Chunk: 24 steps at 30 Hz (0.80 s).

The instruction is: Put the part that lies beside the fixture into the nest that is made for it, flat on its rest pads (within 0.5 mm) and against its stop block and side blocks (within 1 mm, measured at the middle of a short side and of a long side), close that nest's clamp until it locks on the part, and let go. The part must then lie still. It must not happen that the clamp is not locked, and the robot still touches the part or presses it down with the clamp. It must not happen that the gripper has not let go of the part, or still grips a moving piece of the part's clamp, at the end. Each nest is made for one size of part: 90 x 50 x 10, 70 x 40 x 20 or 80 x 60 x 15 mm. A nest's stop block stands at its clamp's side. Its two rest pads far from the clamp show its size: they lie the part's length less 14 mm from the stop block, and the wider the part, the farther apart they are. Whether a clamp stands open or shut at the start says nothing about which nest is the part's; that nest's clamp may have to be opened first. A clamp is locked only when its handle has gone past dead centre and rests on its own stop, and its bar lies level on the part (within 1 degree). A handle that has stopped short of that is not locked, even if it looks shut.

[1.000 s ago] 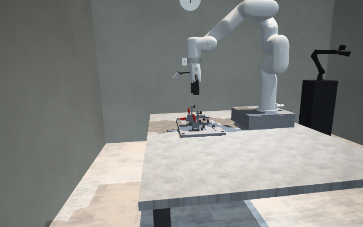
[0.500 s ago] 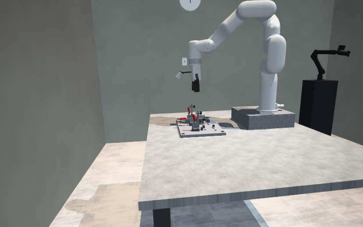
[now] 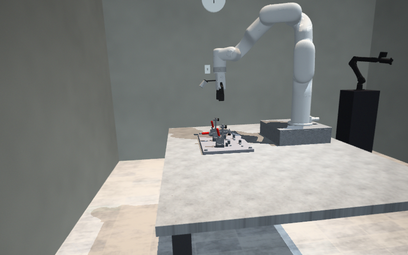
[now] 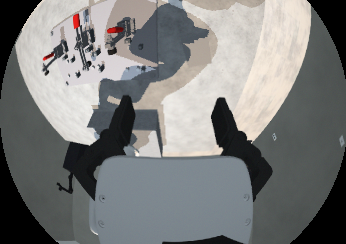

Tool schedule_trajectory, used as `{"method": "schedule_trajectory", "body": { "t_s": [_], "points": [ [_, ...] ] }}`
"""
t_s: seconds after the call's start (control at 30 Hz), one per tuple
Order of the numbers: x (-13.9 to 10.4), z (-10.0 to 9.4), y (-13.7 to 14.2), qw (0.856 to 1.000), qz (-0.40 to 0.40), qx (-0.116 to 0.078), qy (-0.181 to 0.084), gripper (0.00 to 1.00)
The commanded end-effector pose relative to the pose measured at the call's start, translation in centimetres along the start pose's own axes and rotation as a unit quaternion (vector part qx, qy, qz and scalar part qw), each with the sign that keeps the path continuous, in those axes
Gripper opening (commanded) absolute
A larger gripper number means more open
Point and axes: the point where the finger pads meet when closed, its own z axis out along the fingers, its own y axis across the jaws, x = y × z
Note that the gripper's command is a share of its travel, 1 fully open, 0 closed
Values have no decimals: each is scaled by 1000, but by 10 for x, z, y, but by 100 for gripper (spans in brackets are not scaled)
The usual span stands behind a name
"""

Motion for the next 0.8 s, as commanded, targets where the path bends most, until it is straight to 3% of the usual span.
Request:
{"method": "schedule_trajectory", "body": {
  "t_s": [0.0, 0.17, 0.77],
  "points": [
    [-3, -1, 31, 1000, -1, 0, 1, 100],
    [-6, -1, 49, 1000, -1, 0, 1, 100],
    [-7, -1, 54, 1000, -1, 0, 1, 100]
  ]
}}
